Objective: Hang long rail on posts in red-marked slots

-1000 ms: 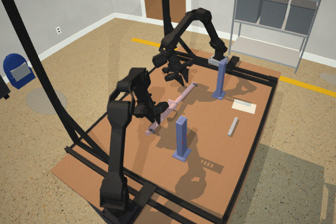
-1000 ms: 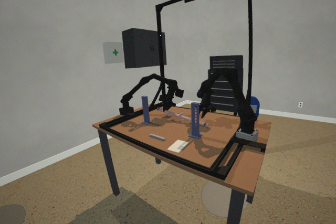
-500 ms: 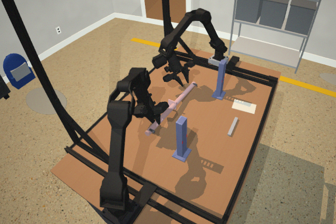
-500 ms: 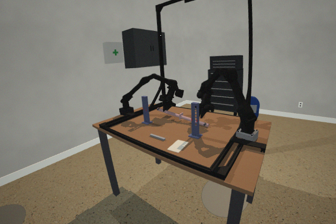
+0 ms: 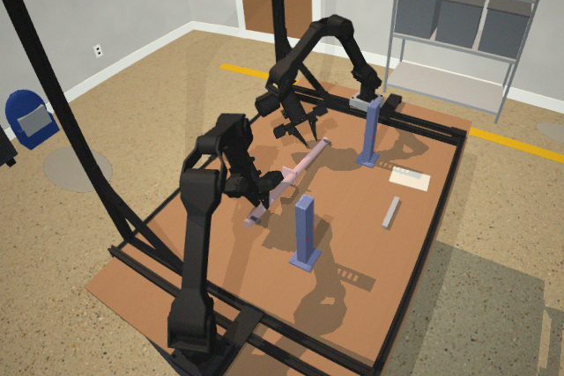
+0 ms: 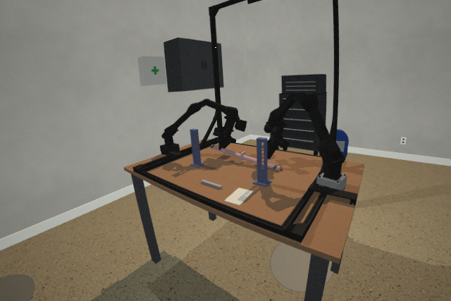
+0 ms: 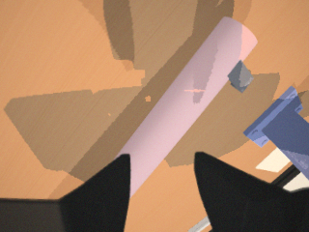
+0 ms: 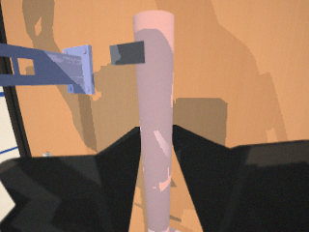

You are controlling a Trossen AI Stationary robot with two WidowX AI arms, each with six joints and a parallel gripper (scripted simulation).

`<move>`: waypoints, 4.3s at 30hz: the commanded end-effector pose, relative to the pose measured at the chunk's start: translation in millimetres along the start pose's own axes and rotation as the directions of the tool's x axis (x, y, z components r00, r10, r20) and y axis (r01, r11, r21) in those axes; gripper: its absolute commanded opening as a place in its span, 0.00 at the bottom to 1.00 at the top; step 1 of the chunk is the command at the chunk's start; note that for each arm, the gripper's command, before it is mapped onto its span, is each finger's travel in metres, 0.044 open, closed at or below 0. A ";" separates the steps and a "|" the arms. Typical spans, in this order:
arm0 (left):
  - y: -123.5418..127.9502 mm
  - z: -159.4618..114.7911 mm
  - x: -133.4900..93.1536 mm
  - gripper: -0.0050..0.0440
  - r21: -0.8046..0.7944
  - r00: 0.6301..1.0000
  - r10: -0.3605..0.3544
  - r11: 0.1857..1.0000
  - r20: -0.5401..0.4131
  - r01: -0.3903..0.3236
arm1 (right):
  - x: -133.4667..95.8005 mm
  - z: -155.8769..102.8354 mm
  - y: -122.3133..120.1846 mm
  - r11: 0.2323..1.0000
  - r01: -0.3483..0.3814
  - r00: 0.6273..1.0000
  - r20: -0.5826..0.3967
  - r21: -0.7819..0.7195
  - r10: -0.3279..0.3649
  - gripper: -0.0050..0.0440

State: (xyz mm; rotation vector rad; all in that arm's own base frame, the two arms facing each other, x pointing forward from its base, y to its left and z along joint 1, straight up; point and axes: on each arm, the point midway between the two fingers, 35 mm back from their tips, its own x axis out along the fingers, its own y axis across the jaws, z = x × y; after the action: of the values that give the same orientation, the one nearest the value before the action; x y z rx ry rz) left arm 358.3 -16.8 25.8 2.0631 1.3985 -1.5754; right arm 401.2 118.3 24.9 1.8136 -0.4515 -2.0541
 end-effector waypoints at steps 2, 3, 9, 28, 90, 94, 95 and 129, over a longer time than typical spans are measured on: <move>0.8 0.9 3.0 0.43 0.157 1.000 -0.013 0.988 -0.003 0.013 | -0.8 -0.9 1.0 1.000 -0.004 1.000 -0.004 0.001 0.004 0.10; 0.9 0.9 3.2 0.43 0.184 1.000 -0.013 0.983 -0.004 0.014 | -0.8 -0.9 1.0 1.000 -0.004 1.000 -0.004 0.001 0.004 0.10; 1.2 1.0 4.1 0.43 0.293 1.000 -0.017 0.956 -0.006 0.018 | -0.8 -0.9 1.0 1.000 -0.004 1.000 -0.004 0.001 0.004 0.10; 2.3 1.3 6.7 0.43 0.604 1.000 -0.029 0.796 -0.012 0.030 | -0.8 -0.9 1.0 1.000 -0.004 1.000 -0.004 0.001 0.004 0.10; 2.1 0.9 37.1 0.10 0.604 0.999 -0.029 0.796 -0.012 0.031 | -0.8 -0.9 1.0 1.000 -0.004 1.000 -0.004 0.001 0.004 0.10; 0.5 -0.9 33.3 0.10 0.609 0.999 -0.035 0.792 -0.004 0.030 | -0.9 -0.9 1.2 1.000 -0.004 1.000 -0.015 0.008 0.004 0.10; -0.6 -2.2 30.7 0.10 0.613 0.999 -0.039 0.790 0.002 0.030 | -1.0 -0.8 1.3 1.000 -0.003 1.000 -0.022 0.012 0.003 0.10; -13.0 -13.5 5.6 0.10 0.679 0.988 -0.118 0.734 0.104 0.017 | 21.0 -4.5 -9.8 0.996 0.008 0.987 -0.158 0.088 0.006 0.10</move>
State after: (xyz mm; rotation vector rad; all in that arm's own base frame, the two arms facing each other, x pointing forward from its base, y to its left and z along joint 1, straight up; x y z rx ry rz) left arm 354.5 0.9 30.8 2.1966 0.9175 -2.4837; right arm 405.2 117.6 5.1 1.9975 -0.4988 -1.9129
